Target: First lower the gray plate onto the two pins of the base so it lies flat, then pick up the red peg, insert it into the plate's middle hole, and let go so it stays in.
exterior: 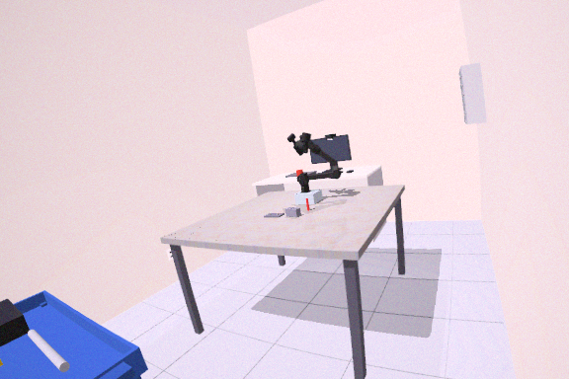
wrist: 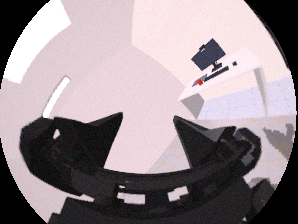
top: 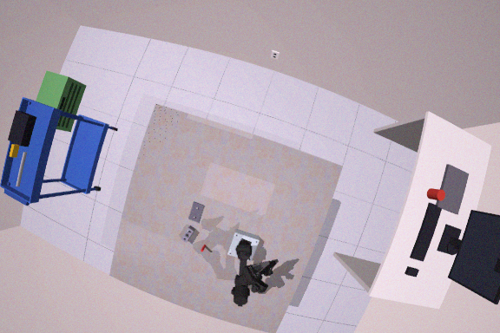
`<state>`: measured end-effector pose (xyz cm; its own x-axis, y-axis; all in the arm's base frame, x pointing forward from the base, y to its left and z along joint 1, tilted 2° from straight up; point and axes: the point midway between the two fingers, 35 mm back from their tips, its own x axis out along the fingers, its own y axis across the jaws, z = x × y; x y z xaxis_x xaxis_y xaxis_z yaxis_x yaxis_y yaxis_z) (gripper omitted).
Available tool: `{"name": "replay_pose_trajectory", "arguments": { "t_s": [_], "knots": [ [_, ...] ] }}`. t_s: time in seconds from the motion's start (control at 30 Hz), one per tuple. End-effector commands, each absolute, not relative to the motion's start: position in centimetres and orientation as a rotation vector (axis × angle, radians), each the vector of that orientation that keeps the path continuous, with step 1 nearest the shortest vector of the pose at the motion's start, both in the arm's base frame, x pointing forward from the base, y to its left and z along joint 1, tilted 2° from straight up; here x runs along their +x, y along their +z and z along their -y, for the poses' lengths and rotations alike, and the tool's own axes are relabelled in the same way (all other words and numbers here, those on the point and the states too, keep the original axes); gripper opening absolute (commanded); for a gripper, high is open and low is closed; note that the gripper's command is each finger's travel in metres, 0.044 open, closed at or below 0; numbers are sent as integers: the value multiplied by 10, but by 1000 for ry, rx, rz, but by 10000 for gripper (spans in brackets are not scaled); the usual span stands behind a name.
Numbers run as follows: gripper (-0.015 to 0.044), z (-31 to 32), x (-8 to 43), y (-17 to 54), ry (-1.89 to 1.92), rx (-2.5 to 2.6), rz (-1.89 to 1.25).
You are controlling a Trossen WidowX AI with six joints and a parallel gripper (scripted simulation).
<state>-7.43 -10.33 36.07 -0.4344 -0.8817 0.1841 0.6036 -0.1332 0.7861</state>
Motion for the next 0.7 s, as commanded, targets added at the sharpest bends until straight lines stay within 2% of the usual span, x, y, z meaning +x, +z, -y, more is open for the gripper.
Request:
{"name": "replay_pose_trajectory", "arguments": {
  "t_s": [0.0,0.07,0.23,0.47,0.67],
  "knots": [
    [426,103,-74,361,-1772,398,1017],
    [440,110,-69,362,-1768,401,950],
    [440,154,-20,363,-1671,377,470],
    [440,192,74,350,-1366,225,-141],
    [440,191,165,324,-992,17,-560]
  ]
}}
